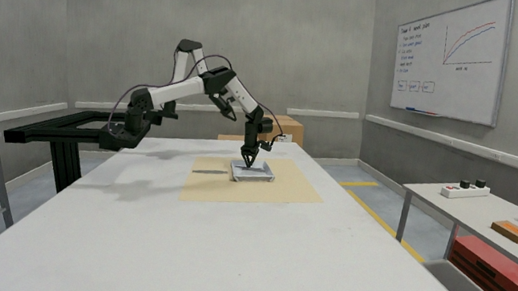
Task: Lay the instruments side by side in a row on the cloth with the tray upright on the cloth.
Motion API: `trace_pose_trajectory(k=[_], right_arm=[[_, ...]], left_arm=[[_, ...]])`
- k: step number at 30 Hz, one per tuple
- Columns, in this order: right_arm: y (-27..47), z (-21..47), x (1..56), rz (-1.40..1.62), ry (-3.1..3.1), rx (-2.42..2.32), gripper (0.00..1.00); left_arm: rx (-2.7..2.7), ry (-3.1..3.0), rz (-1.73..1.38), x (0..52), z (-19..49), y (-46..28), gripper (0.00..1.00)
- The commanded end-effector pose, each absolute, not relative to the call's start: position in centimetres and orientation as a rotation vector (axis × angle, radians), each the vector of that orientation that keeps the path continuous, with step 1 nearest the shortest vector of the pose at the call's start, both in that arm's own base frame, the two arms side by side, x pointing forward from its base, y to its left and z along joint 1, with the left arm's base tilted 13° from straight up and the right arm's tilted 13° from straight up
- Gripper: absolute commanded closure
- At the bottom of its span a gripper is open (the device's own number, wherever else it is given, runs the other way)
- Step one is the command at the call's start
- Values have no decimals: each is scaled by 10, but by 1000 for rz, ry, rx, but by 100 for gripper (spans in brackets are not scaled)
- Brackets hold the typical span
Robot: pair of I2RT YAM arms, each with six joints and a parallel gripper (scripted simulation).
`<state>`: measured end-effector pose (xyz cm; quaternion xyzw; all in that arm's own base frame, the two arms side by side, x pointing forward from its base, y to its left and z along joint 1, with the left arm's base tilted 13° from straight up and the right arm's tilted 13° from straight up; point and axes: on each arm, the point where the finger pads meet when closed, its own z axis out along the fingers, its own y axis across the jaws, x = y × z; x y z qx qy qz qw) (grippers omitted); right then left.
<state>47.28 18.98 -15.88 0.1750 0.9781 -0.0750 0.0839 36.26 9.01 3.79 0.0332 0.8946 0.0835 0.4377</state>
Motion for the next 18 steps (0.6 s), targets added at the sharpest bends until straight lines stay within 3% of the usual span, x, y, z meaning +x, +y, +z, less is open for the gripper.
trace_pose_trajectory(k=[1, 13, 14, 18], right_arm=[[186, -170, 482, -216, 2902, 519, 69], [185, -189, 464, -258, 2945, 503, 69], [187, -183, 468, -255, 2943, 503, 100], [187, -183, 469, -249, 2938, 504, 100]], left_arm=[[86, 2210, 208, 365, 43, 89, 67], [86, 2210, 208, 365, 43, 89, 67], [86, 2210, 208, 365, 43, 89, 67], [86, 2210, 208, 365, 43, 89, 67]])
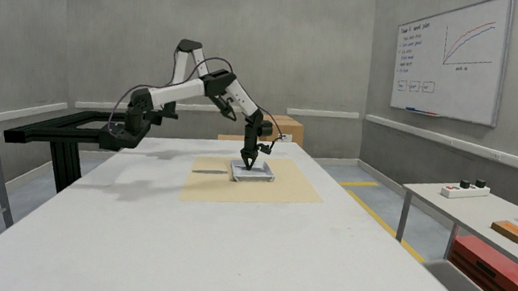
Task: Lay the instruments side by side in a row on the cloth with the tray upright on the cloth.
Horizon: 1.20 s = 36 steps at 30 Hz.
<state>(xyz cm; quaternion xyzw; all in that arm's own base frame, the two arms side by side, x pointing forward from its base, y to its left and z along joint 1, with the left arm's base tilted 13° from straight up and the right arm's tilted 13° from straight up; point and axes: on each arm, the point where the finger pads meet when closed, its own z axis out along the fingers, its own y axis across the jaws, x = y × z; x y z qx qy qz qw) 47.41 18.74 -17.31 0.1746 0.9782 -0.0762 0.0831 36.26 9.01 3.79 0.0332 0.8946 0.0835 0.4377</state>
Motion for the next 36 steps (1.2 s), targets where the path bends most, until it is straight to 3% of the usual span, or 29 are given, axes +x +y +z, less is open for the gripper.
trace_pose_trajectory(k=[1, 36], right_arm=[[188, -183, 469, -248, 2938, 504, 100], [204, -137, 472, -208, 2902, 498, 100]], left_arm=[[86, 2210, 208, 365, 43, 89, 67], [86, 2210, 208, 365, 43, 89, 67]])
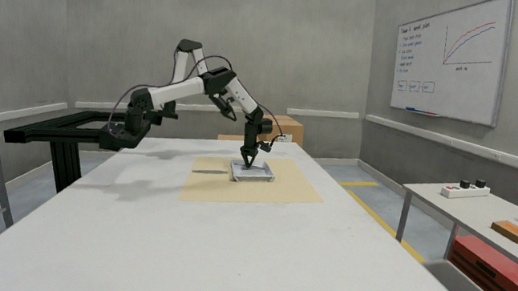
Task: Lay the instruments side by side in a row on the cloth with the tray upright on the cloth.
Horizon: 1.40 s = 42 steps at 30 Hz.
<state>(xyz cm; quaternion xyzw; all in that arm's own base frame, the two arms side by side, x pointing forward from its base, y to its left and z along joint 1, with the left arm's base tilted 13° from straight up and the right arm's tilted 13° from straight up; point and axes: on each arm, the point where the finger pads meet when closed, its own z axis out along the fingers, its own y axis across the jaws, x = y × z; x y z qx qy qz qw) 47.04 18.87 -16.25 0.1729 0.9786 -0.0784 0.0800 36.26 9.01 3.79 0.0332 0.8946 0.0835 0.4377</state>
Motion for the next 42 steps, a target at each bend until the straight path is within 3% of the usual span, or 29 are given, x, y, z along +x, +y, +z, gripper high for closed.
trace_pose_trajectory(k=[1, 42], right_arm=[[204, -135, 472, -208, 2901, 498, 100], [212, -88, 463, -207, 2901, 501, 100]], left_arm=[[86, 2210, 208, 365, 43, 89, 67], [86, 2210, 208, 365, 43, 89, 67]])
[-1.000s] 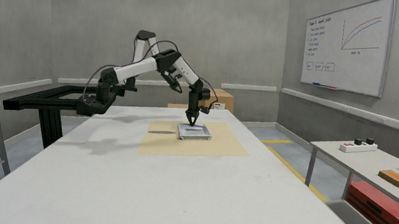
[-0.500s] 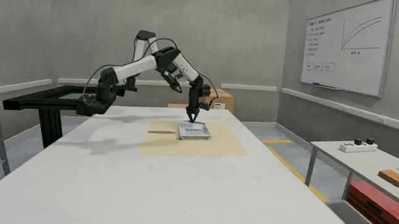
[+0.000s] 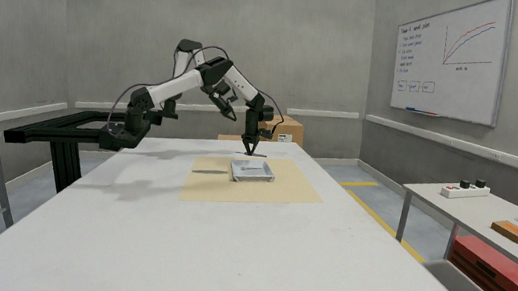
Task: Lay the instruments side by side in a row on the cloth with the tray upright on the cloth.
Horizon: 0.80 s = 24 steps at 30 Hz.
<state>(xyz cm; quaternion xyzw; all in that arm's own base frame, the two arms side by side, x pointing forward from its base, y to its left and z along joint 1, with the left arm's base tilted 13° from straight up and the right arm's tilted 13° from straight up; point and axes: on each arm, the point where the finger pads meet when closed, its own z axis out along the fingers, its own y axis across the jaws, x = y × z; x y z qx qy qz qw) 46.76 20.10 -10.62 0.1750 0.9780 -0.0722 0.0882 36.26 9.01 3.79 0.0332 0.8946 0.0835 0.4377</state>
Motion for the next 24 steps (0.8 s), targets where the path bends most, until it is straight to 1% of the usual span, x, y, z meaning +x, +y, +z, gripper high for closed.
trace_pose_trajectory(k=[1, 2, 3, 4, 9, 13, 17, 19, 24], right_arm=[[203, -99, 464, -227, 2914, 524, 100], [208, -86, 464, -211, 2901, 512, 100], [203, -94, 463, -226, 2910, 523, 100], [211, -79, 467, -196, 2889, 512, 100], [218, -65, 472, -173, 2871, 505, 100], [204, -87, 462, -231, 2912, 525, 100], [203, -90, 458, -236, 2923, 525, 100], [215, -78, 466, -181, 2881, 452, 100], [204, -92, 463, -150, 2845, 367, 100]], left_arm=[[86, 2210, 208, 365, 43, 89, 67], [86, 2210, 208, 365, 43, 89, 67], [86, 2210, 208, 365, 43, 89, 67], [86, 2210, 208, 365, 43, 89, 67], [86, 2210, 208, 365, 43, 89, 67], [86, 2210, 208, 365, 43, 89, 67], [86, 2210, 208, 365, 43, 89, 67], [86, 2210, 208, 365, 43, 89, 67], [86, 2210, 208, 365, 43, 89, 67]])
